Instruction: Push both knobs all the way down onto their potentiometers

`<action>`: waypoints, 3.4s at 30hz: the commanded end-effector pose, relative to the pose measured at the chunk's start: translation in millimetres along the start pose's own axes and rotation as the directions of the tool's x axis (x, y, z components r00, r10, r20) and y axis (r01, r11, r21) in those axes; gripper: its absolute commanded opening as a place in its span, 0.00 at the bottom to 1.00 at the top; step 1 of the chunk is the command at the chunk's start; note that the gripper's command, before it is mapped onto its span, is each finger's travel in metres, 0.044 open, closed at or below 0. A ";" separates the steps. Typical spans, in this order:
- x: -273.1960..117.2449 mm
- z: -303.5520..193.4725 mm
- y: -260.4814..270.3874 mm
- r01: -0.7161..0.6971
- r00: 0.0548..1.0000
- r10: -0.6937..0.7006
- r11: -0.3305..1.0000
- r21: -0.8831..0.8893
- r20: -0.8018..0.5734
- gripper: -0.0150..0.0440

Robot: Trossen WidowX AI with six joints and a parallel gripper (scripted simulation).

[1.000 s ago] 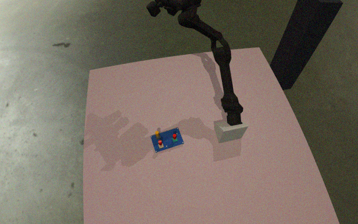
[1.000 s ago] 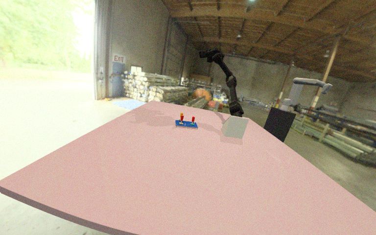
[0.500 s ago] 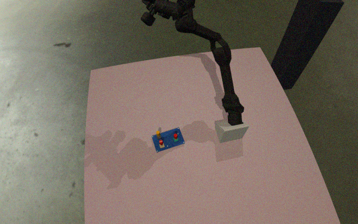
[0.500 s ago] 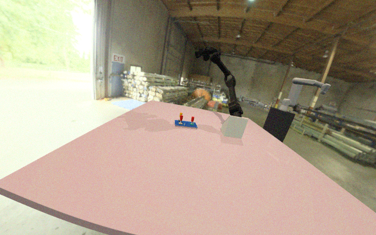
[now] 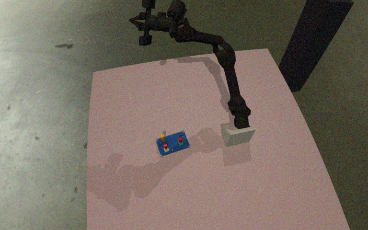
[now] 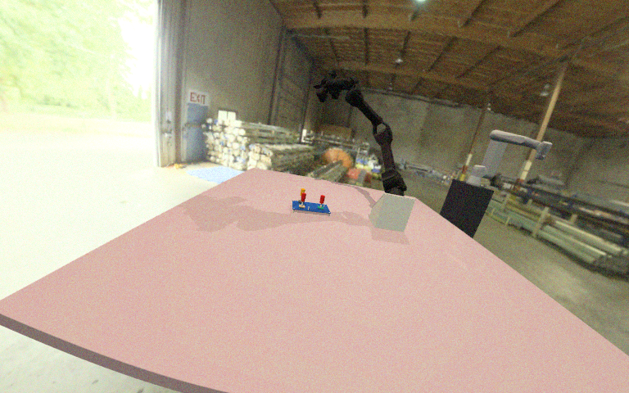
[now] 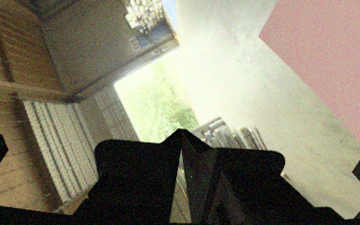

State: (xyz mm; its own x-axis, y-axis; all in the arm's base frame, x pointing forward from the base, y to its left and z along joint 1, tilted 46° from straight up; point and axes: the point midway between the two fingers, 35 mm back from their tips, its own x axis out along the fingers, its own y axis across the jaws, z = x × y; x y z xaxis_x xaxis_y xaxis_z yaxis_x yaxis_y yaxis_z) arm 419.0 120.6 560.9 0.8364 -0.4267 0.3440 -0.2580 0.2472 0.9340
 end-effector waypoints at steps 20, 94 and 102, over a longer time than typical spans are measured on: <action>-9.8 -73.5 -156.9 0.166 0.925 -0.347 0.737 -0.655 -0.156 0.25; -222.4 70.6 -479.8 -0.746 0.090 -0.840 -0.413 -0.523 0.535 0.25; -221.4 76.6 -488.7 -0.746 0.090 -0.840 -0.413 -0.523 0.536 0.25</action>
State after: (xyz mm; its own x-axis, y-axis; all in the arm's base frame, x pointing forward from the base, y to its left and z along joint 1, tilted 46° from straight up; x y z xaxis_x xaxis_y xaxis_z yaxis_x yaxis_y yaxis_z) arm 323.5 30.0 37.5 0.0330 -0.7083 -0.7051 -0.2590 0.6753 -0.6905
